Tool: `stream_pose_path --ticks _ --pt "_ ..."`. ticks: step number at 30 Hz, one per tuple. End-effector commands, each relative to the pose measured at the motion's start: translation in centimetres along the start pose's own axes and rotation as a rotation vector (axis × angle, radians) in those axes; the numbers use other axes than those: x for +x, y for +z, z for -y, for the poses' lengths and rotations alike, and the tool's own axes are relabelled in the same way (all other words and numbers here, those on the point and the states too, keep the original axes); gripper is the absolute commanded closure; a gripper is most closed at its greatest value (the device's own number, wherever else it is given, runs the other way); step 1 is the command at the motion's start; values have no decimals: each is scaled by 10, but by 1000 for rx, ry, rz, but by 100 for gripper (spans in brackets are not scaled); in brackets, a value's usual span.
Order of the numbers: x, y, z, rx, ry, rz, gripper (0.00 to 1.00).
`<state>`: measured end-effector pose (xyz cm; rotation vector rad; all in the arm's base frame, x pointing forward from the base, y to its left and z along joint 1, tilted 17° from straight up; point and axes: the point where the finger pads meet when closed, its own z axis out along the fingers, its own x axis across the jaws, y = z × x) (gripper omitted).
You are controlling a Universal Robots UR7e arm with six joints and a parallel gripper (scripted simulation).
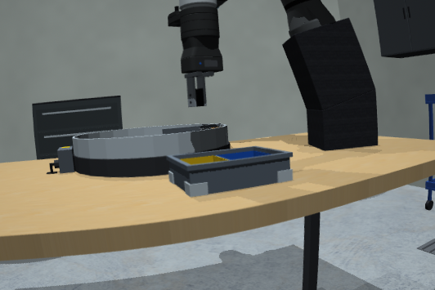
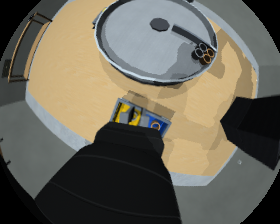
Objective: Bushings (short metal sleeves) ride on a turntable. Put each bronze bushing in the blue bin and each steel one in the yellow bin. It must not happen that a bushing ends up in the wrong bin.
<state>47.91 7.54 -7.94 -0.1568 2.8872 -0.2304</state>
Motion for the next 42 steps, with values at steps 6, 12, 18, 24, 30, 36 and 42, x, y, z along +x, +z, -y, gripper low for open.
stream_pose_path --ticks 6,12,18,24,30,36,42 --pt "37 2 53 -2 -1 4 60" --pt "51 4 72 -2 -1 4 60" --pt "72 5 101 -2 -1 4 60" --pt "99 7 139 -2 -1 4 60" --pt "106 8 149 -2 -1 4 60" --pt "140 11 196 -2 -1 4 60" --pt "141 11 197 -2 -1 4 60"
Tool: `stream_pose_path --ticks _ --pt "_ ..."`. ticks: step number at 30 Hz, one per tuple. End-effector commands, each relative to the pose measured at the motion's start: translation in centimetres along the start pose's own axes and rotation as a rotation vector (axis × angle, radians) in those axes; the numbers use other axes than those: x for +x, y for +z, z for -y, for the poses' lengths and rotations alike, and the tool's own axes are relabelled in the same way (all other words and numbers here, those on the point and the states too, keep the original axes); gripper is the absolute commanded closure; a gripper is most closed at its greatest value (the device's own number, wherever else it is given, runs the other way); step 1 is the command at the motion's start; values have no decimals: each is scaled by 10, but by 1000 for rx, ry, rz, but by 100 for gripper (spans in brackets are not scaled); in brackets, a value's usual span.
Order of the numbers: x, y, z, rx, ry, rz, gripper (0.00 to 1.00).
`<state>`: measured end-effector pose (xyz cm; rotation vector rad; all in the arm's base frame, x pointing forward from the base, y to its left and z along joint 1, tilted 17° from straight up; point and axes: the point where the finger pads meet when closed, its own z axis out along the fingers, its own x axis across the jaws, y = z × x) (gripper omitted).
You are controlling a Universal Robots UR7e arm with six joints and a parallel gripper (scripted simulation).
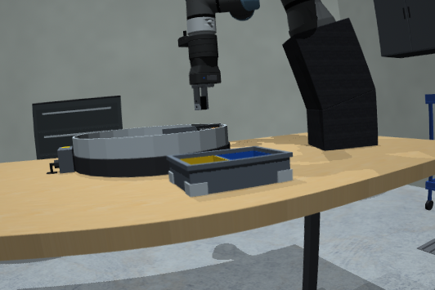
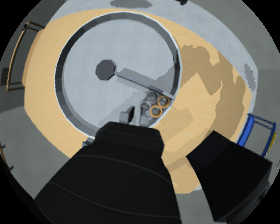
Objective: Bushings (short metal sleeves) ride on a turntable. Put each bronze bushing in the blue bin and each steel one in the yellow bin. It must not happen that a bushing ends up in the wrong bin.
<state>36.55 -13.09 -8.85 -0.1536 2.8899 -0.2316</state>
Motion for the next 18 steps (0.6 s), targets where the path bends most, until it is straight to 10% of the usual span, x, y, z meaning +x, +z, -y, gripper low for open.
stream_pose_path --ticks 1,18 --pt "3 0 6 -3 -3 7 60" --pt "3 18 5 -2 -3 6 60"
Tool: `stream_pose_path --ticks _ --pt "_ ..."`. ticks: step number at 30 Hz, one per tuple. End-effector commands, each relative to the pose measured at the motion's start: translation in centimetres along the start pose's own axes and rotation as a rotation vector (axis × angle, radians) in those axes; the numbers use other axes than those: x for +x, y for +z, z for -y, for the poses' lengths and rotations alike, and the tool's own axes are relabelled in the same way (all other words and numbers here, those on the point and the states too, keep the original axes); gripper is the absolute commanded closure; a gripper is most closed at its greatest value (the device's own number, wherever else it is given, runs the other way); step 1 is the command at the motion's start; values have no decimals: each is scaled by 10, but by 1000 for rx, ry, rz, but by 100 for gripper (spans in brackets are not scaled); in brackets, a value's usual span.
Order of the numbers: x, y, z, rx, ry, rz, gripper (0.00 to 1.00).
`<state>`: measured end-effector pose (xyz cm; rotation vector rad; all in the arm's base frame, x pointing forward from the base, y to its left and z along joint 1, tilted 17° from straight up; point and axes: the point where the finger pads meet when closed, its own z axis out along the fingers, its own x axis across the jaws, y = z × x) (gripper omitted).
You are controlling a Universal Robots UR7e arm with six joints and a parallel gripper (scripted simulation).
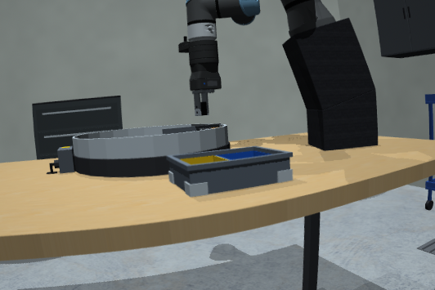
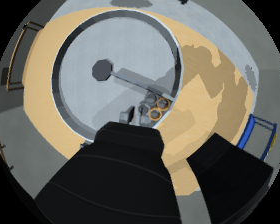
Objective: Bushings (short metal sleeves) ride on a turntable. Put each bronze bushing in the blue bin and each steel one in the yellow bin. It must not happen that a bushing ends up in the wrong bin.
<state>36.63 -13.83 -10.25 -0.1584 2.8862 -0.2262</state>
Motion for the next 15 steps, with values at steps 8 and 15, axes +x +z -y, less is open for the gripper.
stream_pose_path --ticks 8,15 --pt "0 18 1 1 0 2 60" --pt "0 30 1 1 -1 2 60"
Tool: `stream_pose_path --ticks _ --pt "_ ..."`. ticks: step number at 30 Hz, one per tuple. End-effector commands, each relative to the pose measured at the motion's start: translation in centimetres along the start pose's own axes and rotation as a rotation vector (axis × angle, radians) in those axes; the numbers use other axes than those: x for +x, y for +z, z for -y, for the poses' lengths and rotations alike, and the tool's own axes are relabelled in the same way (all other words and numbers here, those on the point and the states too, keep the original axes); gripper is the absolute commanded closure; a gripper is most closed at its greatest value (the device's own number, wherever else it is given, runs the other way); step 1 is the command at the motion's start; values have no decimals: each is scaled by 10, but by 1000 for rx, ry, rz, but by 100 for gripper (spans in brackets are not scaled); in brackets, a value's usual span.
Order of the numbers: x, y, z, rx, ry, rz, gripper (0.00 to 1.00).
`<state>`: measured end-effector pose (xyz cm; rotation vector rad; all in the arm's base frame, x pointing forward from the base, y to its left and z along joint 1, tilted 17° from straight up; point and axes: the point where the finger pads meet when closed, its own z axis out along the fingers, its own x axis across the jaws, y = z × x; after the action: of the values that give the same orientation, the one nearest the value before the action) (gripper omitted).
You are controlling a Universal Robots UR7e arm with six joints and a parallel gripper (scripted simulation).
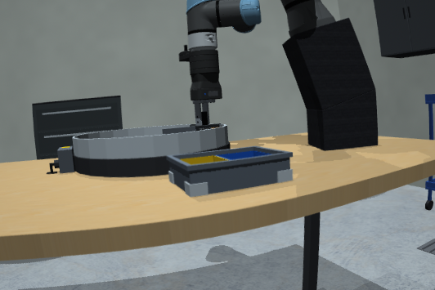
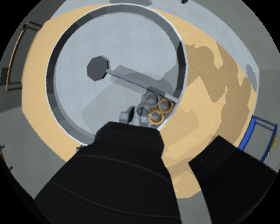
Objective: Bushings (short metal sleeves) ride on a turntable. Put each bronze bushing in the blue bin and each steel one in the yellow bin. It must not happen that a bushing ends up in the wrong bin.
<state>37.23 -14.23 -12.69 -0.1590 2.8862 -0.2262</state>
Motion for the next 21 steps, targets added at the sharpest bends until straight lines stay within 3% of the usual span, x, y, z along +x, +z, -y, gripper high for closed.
stream_pose_path --ticks 1,21 --pt "0 4 0 2 0 2 60" --pt "0 14 0 1 0 2 60"
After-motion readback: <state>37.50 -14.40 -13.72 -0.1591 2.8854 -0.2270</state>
